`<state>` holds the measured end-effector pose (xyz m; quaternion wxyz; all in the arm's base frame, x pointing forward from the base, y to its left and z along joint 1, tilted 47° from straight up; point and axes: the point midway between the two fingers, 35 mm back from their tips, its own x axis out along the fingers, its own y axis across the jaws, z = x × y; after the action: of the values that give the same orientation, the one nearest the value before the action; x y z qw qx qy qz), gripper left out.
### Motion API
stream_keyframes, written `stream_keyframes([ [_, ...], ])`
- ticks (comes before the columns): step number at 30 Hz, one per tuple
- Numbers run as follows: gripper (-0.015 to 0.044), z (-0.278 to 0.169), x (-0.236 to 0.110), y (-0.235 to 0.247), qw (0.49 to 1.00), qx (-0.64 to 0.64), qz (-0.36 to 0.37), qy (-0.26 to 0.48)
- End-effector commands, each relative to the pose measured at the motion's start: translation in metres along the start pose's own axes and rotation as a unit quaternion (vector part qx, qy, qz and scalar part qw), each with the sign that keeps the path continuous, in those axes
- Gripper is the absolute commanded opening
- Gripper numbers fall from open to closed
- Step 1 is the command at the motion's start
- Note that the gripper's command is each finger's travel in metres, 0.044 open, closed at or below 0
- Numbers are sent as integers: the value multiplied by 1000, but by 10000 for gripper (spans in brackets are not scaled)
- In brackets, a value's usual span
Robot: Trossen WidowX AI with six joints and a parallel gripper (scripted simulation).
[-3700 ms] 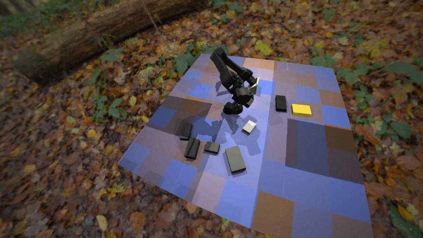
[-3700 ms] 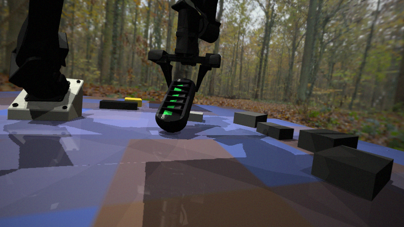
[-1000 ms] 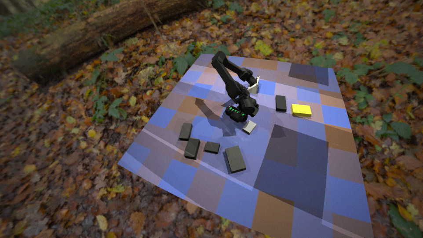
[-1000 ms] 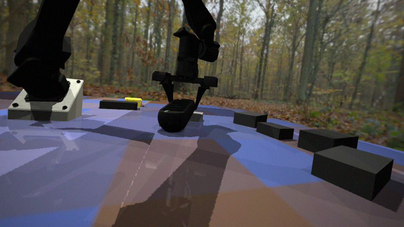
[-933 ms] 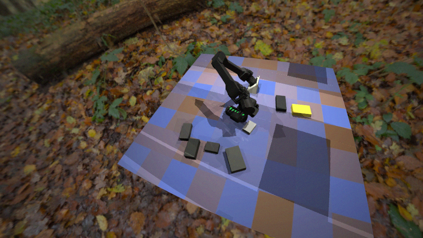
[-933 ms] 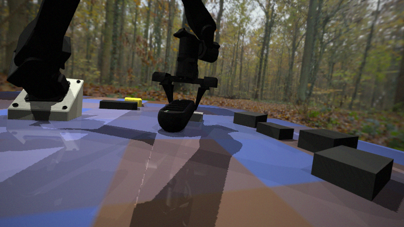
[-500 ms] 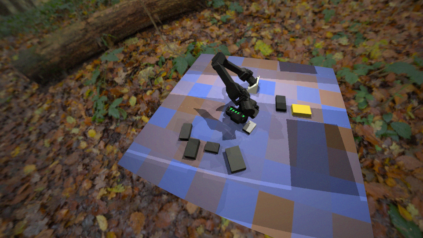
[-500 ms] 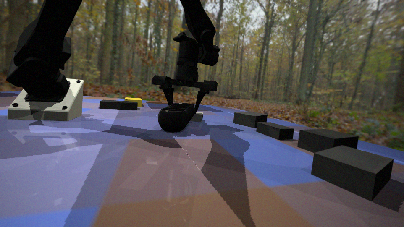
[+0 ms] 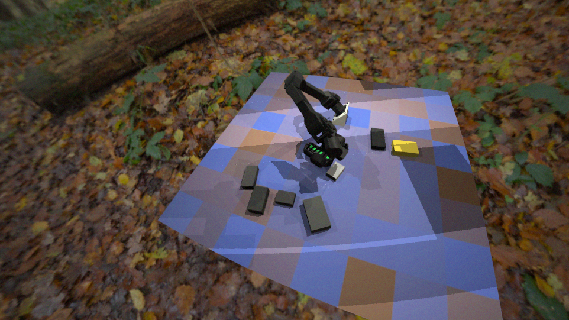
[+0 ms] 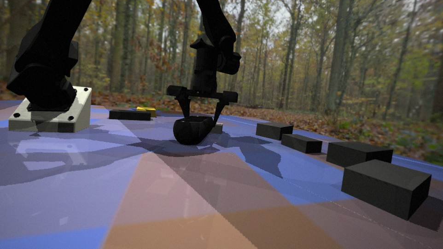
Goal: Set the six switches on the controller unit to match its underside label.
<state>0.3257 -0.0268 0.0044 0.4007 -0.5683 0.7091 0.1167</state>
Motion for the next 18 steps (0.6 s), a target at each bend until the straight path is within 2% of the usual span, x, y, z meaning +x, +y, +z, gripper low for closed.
stream_keyframes([
  [1,390,0,0,0,1000,0,0,0],
  [3,440,0,0,0,1000,0,0,0],
  [12,440,-2,-1,0,1000,0,0,0],
  [18,440,-57,-40,0,1000,-1,0,1],
])
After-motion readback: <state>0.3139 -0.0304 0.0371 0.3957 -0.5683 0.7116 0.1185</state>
